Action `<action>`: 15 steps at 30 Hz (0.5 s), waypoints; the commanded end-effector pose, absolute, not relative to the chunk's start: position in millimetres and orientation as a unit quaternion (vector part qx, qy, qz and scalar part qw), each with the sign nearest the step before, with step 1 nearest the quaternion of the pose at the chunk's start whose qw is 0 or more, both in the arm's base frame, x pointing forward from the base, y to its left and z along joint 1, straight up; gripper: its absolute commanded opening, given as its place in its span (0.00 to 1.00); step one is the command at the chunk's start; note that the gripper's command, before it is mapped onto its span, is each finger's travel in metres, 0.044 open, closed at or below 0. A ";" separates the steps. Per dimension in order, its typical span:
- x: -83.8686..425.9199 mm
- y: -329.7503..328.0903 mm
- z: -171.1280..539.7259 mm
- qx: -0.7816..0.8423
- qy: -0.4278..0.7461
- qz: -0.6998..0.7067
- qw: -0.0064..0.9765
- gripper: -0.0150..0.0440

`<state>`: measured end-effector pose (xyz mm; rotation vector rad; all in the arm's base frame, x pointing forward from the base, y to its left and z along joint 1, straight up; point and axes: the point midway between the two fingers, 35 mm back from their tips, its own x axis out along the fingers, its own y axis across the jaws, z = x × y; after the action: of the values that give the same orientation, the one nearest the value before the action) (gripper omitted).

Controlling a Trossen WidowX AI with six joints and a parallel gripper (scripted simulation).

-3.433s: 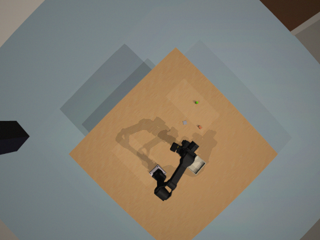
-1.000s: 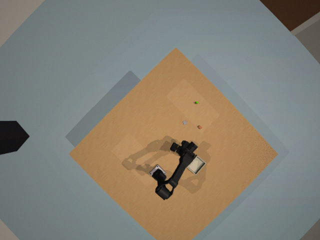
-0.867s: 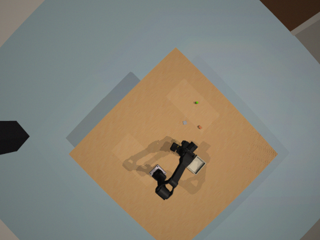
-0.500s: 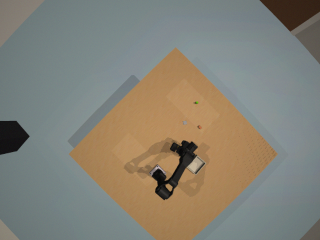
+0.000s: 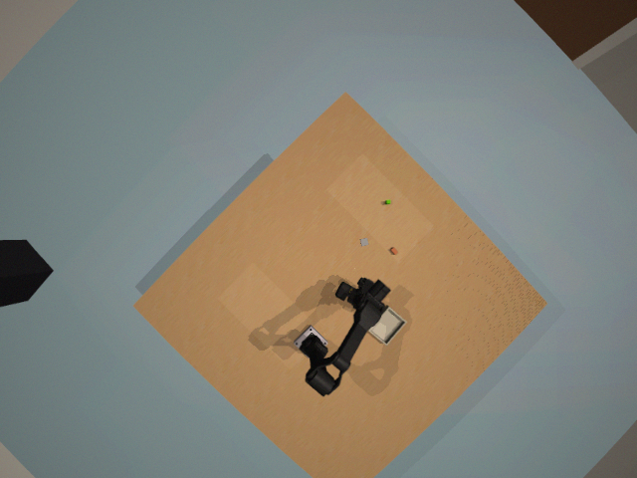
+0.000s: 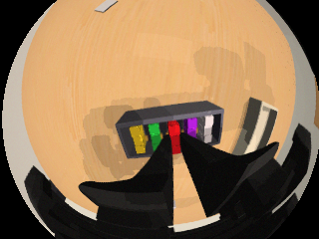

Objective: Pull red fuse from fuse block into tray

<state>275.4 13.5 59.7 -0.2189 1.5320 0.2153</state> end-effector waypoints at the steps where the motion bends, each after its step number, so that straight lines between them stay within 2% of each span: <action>1: 275.7 13.5 62.1 -0.099 0.690 0.097 0.710 0.25; 15: 275.6 13.4 68.9 -0.100 0.690 0.097 0.710 0.25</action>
<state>275.3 13.7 67.0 -0.2193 1.5325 0.2157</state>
